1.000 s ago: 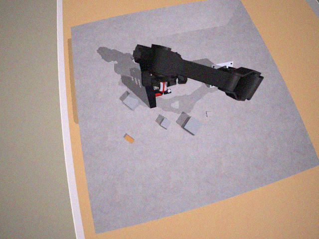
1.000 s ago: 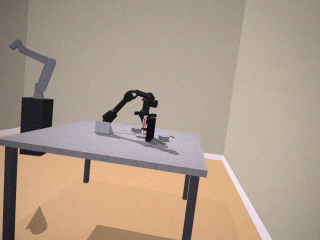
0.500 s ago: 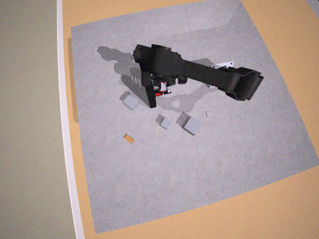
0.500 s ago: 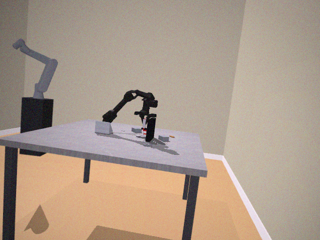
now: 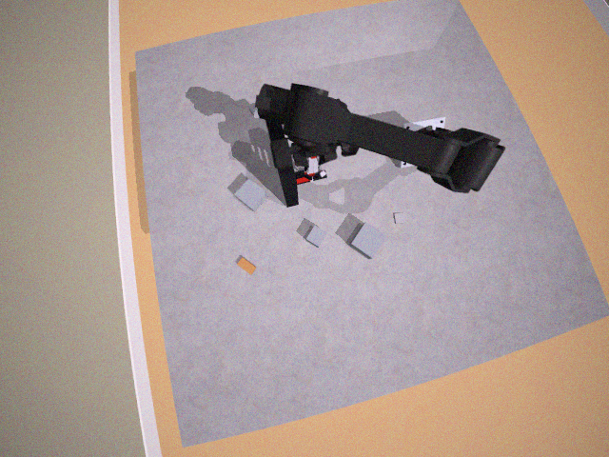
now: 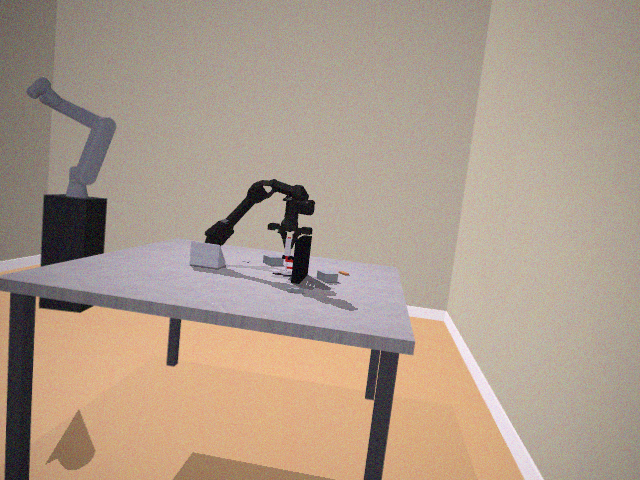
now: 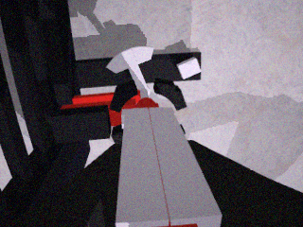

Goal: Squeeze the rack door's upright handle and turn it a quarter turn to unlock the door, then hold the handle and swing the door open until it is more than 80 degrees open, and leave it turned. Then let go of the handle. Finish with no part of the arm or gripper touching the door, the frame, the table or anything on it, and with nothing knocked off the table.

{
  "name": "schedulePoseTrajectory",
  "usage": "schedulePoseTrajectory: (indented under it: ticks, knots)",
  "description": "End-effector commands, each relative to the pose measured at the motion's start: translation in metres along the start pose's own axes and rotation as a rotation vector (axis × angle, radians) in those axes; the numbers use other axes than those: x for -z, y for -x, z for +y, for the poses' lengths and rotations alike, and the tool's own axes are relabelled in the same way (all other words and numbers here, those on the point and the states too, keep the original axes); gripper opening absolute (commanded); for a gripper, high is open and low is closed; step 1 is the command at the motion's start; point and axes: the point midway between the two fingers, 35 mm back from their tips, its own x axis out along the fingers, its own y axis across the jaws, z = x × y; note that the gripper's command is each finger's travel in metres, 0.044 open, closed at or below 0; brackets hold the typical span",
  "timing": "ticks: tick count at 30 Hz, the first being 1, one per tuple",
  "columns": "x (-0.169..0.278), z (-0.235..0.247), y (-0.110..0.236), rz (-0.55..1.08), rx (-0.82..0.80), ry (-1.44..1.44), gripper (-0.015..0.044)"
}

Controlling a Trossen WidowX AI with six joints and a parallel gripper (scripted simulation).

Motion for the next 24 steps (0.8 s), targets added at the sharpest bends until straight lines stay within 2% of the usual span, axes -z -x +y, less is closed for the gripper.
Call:
schedulePoseTrajectory:
  ticks: [1, 24]
  knots:
    - [-0.003, -0.005, 0.0, -0.001, 0.004, 0.072, 0.0021]
    - [-0.022, -0.032, 0.0, -0.001, 0.005, 0.487, 0.0021]
